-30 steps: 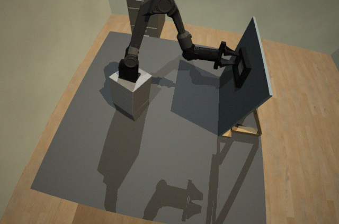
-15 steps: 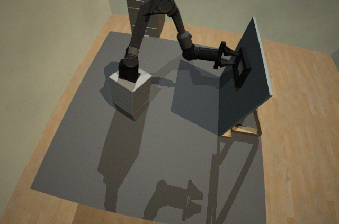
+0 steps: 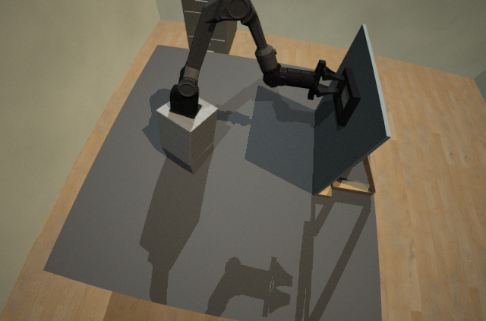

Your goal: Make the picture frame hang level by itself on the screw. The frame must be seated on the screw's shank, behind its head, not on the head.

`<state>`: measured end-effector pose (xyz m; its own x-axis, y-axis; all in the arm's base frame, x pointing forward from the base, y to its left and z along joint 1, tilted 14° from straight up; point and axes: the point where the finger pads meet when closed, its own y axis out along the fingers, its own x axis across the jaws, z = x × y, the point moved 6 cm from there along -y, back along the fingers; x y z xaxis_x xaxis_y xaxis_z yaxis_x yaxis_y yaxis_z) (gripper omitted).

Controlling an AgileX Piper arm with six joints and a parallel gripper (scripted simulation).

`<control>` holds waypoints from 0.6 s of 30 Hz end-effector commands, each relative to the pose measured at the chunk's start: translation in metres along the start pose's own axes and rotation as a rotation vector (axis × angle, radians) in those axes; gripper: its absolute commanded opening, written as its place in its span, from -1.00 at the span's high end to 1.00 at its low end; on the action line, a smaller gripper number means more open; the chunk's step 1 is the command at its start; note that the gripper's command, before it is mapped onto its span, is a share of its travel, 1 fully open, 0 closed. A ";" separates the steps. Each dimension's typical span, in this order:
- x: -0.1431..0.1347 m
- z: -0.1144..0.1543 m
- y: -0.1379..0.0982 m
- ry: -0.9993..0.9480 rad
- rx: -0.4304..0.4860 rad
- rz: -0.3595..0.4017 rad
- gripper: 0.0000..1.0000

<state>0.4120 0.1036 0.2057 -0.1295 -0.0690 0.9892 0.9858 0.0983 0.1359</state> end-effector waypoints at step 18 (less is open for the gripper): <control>0.000 0.000 0.030 -0.002 0.001 -0.001 -0.26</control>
<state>0.4387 0.1062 0.2094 -0.1297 -0.0689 0.9892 0.9858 0.0982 0.1361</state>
